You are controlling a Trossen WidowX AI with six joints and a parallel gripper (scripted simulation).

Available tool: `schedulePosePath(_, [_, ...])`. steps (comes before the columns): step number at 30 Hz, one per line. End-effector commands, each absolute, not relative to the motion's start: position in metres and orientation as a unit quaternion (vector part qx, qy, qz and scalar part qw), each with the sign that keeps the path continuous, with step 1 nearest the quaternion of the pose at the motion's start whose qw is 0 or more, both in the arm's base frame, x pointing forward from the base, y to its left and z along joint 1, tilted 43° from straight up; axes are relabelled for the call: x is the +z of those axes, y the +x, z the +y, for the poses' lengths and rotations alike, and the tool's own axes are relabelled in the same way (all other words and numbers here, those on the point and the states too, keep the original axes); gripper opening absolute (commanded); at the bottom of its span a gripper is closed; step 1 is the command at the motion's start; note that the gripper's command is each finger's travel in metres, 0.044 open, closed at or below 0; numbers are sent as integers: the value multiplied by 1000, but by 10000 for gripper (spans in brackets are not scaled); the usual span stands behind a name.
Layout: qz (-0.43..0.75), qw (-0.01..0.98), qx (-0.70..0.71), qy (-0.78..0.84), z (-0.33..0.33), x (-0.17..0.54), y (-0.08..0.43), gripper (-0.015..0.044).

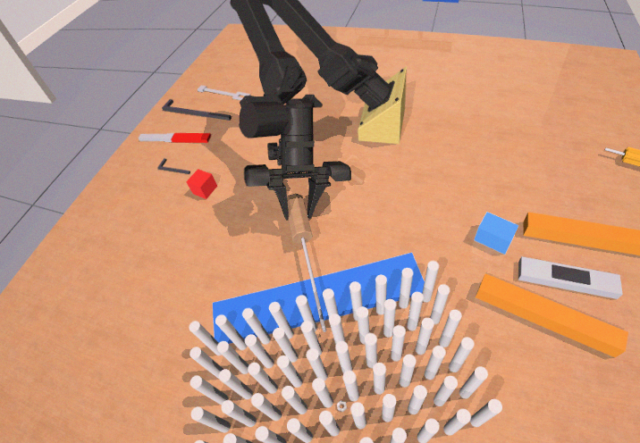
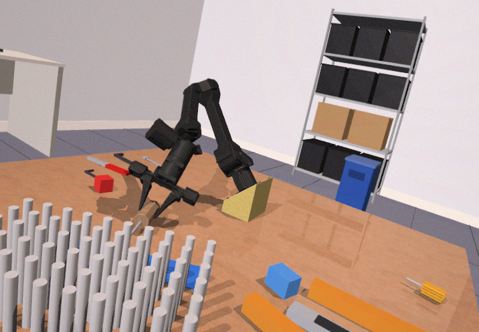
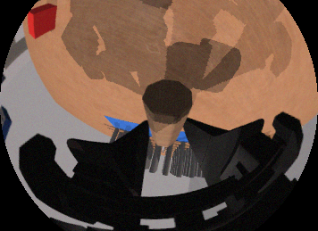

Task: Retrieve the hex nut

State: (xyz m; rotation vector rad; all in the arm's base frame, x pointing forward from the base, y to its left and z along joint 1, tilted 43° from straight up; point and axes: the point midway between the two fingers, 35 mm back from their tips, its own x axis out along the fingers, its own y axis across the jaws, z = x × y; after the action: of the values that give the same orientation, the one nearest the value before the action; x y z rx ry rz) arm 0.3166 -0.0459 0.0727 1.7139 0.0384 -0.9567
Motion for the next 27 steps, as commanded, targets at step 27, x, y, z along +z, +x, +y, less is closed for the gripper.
schedulePosePath(27, [14, 554, -403, 728, -39, 70, 331, 0])
